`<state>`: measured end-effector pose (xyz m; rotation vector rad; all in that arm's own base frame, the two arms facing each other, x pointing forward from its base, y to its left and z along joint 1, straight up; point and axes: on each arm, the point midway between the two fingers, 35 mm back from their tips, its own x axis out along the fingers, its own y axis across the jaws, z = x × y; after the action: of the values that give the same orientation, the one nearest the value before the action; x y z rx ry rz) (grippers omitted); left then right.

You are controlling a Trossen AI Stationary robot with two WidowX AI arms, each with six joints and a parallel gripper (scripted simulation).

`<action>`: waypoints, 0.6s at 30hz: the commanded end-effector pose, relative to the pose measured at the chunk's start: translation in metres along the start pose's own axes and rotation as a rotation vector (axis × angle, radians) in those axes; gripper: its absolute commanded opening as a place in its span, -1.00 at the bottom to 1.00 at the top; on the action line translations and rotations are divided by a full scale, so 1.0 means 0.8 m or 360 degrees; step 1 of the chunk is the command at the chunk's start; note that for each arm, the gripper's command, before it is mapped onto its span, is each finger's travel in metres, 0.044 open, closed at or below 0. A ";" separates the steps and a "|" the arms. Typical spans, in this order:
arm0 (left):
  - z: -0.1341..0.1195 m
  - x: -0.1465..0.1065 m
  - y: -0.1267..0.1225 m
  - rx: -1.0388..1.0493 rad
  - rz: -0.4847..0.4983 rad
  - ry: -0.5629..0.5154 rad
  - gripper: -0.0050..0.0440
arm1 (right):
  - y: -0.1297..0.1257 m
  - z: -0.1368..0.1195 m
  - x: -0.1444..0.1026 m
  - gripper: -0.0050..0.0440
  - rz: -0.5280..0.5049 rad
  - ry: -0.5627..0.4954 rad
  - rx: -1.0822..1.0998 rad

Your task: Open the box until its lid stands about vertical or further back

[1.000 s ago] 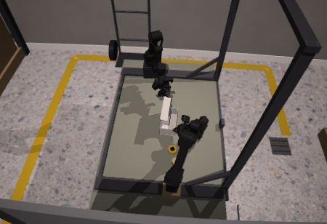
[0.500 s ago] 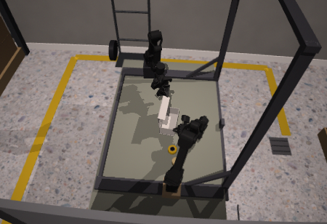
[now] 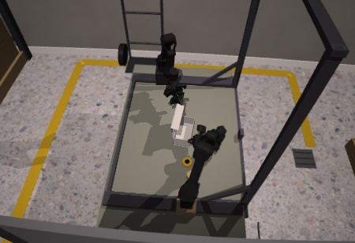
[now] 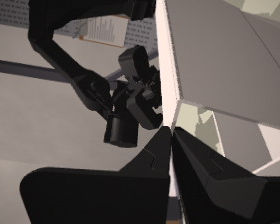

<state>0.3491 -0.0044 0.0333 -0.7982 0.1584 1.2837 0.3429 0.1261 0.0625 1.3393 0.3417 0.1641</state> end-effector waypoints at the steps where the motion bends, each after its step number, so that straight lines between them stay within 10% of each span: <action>1: -0.001 -0.001 0.000 -0.0007 0.0009 0.0026 -0.72 | 0.006 0.000 0.004 -0.77 0.0032 0.0001 -0.0005; 18: -0.001 -0.001 0.000 -0.0007 0.0009 0.0026 -0.62 | 0.007 0.001 0.001 -0.77 0.0029 -0.0005 0.0001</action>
<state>0.3486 -0.0042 0.0329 -0.7962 0.1596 1.2847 0.3429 0.1261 0.0621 1.3390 0.3427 0.1634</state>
